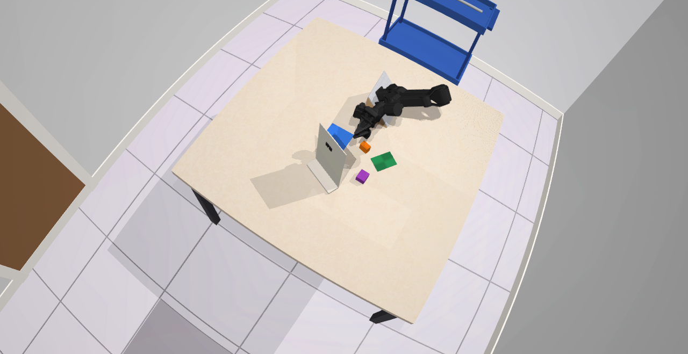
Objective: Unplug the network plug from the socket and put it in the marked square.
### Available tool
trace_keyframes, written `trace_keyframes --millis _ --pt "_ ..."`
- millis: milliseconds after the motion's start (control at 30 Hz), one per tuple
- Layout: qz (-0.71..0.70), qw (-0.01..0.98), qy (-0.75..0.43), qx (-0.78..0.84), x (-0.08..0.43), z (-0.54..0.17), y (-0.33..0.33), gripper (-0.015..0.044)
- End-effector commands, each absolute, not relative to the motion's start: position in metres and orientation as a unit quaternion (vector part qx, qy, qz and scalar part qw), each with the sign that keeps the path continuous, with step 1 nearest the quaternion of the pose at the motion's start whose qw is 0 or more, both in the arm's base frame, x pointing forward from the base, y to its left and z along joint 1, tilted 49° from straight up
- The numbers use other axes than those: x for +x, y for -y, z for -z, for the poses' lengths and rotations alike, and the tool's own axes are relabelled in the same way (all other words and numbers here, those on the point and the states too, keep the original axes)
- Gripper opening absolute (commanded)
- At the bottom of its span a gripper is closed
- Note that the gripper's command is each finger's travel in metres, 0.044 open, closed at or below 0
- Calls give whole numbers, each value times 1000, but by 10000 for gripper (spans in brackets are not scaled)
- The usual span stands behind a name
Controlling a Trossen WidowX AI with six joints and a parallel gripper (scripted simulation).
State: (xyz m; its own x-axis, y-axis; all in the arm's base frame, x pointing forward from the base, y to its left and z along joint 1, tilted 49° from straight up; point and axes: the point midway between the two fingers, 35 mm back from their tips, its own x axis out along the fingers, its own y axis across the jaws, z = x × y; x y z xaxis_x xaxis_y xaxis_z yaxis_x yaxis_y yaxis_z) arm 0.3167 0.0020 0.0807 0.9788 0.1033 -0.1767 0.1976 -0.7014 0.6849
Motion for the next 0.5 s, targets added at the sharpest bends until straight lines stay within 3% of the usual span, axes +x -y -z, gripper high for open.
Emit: trace_keyframes --millis 0,467 --pt "60 377 -82 921 328 -76 -1 156" --pt "53 377 -79 921 349 -64 0 156"
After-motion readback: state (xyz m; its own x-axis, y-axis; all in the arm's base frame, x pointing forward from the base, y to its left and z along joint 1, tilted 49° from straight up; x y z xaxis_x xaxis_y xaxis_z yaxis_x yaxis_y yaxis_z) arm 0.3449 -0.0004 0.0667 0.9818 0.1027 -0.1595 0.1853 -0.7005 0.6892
